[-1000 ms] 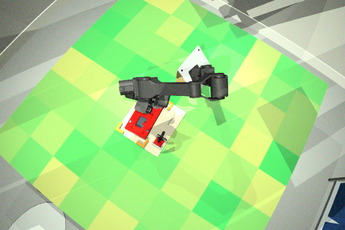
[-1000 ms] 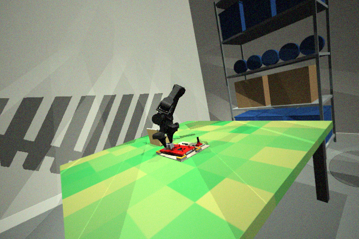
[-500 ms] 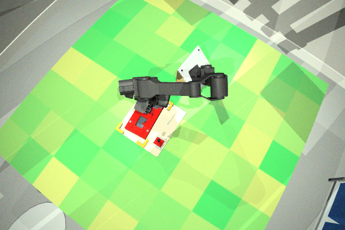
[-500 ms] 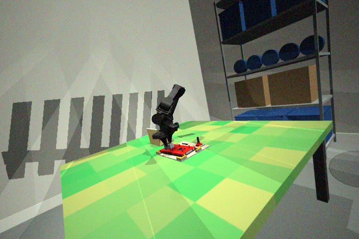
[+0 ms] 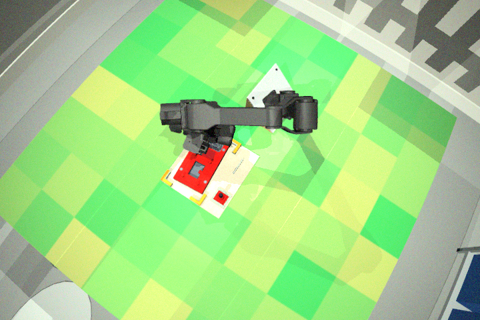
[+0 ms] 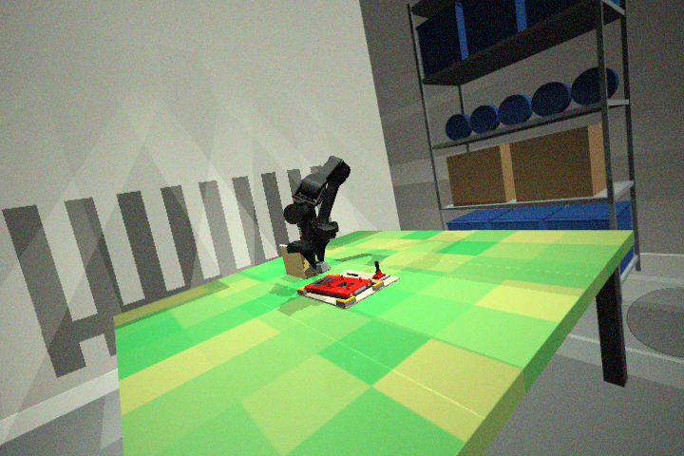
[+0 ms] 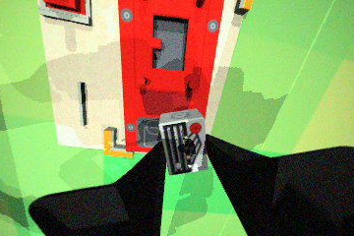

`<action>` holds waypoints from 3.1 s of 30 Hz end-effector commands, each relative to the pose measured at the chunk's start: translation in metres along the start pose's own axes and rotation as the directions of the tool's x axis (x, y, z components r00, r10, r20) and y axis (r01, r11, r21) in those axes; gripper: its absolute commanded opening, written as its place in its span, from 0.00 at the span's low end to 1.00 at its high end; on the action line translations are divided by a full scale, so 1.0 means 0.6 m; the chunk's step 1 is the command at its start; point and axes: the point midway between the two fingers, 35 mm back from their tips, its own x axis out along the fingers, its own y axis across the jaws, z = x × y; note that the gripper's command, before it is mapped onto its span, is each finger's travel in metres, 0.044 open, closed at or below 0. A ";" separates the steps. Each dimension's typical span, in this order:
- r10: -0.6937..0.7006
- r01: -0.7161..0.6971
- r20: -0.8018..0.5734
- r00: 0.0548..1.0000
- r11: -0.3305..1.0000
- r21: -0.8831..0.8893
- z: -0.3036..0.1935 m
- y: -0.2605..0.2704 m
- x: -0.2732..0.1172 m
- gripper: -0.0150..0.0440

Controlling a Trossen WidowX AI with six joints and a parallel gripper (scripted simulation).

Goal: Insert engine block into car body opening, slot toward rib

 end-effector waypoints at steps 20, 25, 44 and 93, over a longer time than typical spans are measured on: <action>-0.004 0.004 -0.001 1.000 1.000 -0.002 -0.005 0.005 -0.121 0.25; -0.003 0.003 0.000 1.000 1.000 -0.001 -0.007 0.009 -0.139 0.25; -0.014 0.014 -0.001 1.000 0.996 0.092 0.058 -0.007 -0.075 0.25; 0.001 -0.002 0.007 1.000 0.977 0.215 0.152 -0.002 0.035 0.52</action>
